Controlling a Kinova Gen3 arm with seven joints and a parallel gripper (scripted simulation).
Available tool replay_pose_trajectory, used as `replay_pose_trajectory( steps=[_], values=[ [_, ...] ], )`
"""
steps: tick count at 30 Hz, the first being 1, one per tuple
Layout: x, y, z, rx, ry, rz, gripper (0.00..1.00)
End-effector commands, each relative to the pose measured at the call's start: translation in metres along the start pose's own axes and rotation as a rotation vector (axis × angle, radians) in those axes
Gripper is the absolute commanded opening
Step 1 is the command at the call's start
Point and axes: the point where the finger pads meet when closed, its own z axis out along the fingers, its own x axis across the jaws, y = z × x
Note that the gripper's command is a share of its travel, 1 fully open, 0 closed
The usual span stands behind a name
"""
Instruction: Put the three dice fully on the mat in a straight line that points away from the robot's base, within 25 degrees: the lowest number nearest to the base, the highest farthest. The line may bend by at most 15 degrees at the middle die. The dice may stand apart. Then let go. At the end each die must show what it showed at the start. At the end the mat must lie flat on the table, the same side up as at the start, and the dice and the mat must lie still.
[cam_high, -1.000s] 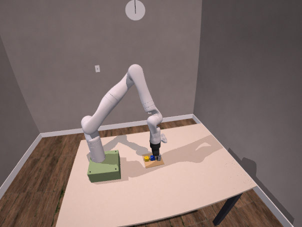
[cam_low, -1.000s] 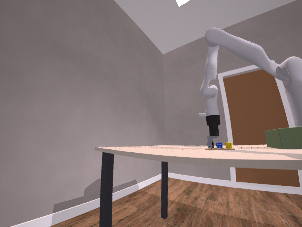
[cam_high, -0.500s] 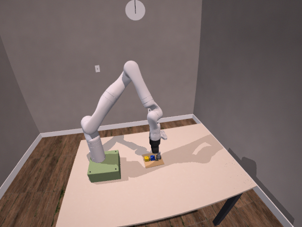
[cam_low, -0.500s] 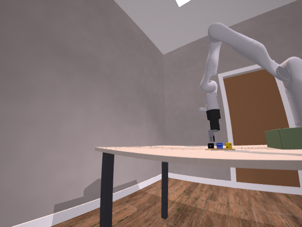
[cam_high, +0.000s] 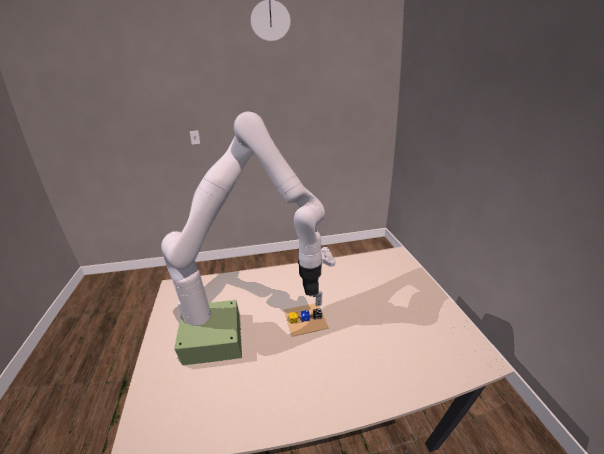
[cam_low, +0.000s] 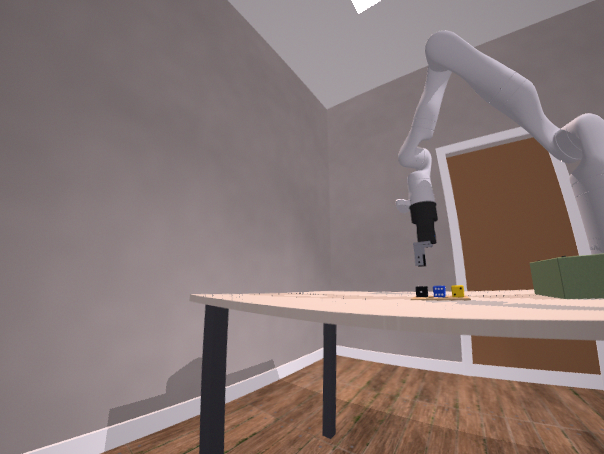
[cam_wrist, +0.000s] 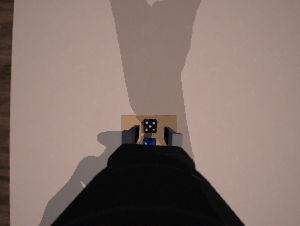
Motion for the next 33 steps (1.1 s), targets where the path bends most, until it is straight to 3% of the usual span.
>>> replay_pose_trajectory(
  steps=[1, 2, 26, 33],
  values=[
    [-0.004, -0.002, -0.004, 0.009, -0.004, -0.006, 0.87],
    [-0.004, -0.002, -0.004, 0.009, -0.004, -0.006, 1.00],
    [-0.004, -0.002, -0.005, 0.009, -0.004, -0.006, 1.00],
    [-0.003, -0.002, -0.022, 0.009, -0.004, -0.006, 1.00]
  ],
)
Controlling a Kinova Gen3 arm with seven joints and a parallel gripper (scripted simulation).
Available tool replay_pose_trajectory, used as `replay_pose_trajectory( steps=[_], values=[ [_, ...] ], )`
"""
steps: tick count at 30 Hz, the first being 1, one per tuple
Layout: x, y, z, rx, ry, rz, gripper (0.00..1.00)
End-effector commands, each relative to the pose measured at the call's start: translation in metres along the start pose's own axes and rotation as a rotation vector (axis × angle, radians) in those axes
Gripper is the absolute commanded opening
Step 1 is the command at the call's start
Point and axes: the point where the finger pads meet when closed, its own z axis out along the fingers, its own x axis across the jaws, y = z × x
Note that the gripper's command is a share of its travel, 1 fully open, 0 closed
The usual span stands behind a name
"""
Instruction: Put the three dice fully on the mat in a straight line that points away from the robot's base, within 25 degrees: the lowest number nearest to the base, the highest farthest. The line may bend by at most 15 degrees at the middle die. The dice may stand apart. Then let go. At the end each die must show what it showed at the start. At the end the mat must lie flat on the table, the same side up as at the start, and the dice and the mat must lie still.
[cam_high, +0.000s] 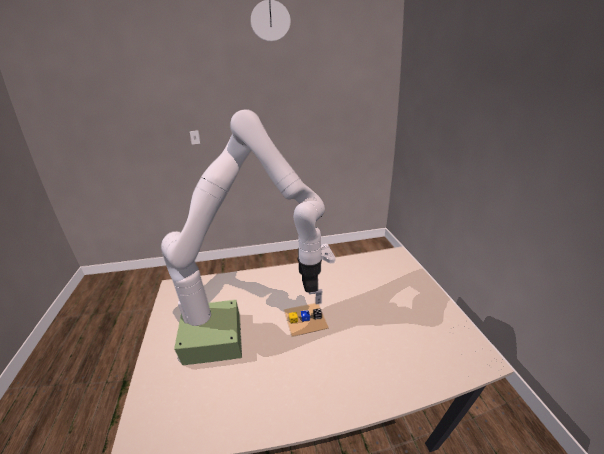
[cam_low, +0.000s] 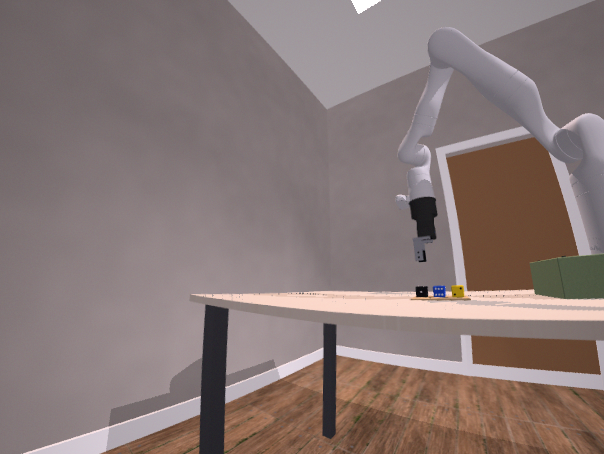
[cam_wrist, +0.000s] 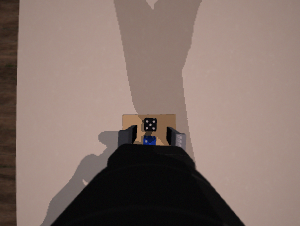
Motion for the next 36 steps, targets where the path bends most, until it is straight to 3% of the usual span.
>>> replay_pose_trajectory(
  steps=[1, 17, 36],
  values=[
    [-0.003, -0.004, -0.014, 0.013, -0.004, -0.006, 1.00],
    [-0.003, -0.003, -0.074, 0.013, -0.004, -0.006, 1.00],
    [-0.003, -0.003, -0.077, 0.013, -0.004, -0.006, 1.00]
  ],
)
